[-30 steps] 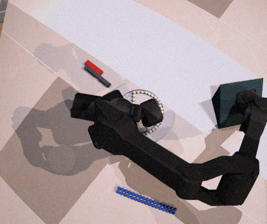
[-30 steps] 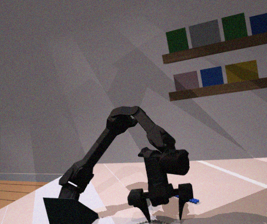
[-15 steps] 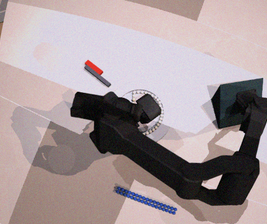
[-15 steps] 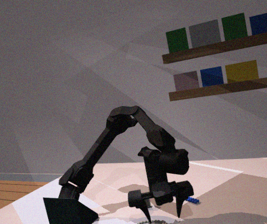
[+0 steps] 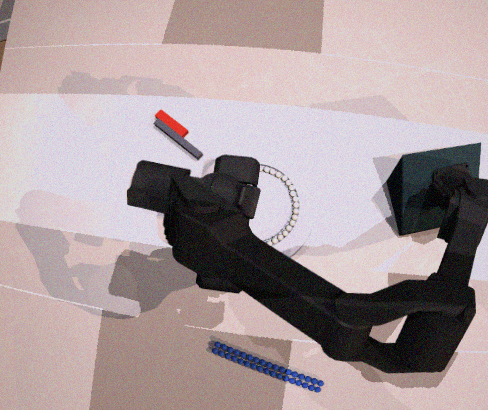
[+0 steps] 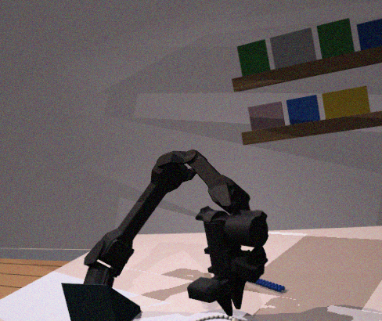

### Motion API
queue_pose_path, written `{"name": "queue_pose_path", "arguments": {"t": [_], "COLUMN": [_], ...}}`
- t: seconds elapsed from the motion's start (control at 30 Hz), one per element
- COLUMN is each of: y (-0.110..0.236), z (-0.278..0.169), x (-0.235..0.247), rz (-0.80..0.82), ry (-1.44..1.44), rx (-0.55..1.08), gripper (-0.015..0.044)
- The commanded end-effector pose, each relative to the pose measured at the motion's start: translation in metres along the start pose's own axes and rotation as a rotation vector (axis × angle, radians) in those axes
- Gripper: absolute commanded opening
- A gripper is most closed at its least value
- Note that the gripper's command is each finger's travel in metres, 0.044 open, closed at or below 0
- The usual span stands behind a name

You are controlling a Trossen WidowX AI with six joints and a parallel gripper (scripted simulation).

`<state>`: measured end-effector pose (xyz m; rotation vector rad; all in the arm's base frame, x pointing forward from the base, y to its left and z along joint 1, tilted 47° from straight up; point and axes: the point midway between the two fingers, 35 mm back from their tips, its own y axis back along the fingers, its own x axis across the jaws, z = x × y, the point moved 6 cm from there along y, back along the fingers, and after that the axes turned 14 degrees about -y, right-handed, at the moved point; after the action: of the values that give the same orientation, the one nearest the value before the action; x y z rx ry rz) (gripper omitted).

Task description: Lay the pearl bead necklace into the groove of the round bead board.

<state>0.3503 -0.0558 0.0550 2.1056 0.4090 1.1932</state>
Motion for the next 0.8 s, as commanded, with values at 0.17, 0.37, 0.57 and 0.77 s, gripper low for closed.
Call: {"name": "queue_pose_path", "arguments": {"t": [0.17, 0.37, 0.57, 0.77], "y": [0.0158, 0.0193, 0.0197, 0.0197], "z": [0.0032, 0.0036, 0.0036, 0.0036], "x": [-0.0065, -0.0079, -0.0081, -0.0081], "rz": [-0.009, -0.009, -0.009, -0.009], "ry": [1.078, 1.405, 1.456, 1.456], "rx": [-0.002, -0.001, 0.0, 0.0], "gripper": [0.012, 0.012, 0.012, 0.012]}}
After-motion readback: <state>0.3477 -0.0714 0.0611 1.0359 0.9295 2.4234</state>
